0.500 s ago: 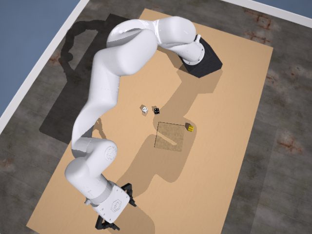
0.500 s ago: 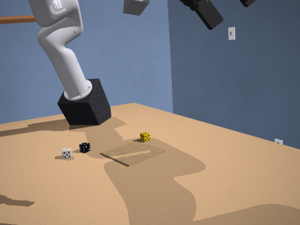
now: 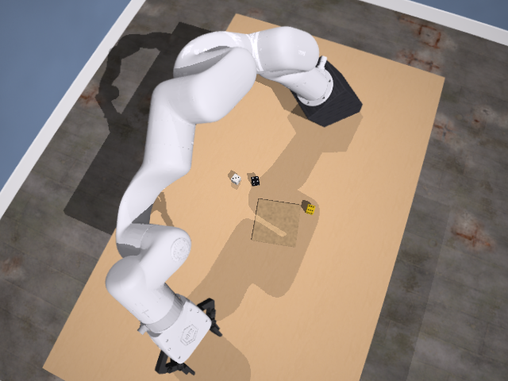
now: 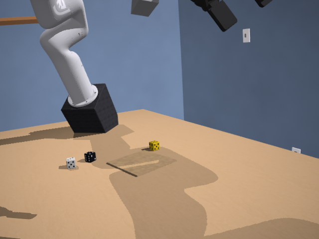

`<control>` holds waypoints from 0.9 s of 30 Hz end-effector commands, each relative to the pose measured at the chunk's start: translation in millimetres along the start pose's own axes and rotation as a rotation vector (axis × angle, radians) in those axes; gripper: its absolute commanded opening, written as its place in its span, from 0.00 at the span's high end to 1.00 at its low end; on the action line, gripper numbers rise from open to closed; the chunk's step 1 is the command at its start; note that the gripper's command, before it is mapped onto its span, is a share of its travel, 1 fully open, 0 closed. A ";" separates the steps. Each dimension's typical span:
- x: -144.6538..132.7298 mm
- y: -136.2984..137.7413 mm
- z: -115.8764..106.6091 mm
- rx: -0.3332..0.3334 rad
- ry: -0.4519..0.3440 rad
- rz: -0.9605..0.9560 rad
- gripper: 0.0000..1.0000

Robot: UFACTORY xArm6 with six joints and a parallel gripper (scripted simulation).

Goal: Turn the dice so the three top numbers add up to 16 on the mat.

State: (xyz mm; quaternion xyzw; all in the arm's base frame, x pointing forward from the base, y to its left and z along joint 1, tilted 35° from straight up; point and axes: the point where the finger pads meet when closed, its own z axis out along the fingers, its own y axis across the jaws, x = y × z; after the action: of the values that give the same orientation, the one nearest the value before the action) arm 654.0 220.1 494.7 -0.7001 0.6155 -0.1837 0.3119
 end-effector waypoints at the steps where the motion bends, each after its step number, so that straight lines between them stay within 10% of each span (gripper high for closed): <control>1: -1.1 -1.6 -2.5 0.005 -0.002 -0.001 0.00; 10: 22.1 13.0 -9.6 -0.008 0.043 -0.100 0.00; 27: 128.7 121.7 -44.8 -0.151 0.223 -0.623 0.00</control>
State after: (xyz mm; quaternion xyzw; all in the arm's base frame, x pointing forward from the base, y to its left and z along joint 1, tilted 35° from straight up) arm 576.1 98.6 439.7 -0.8353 0.4547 -0.2777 0.1358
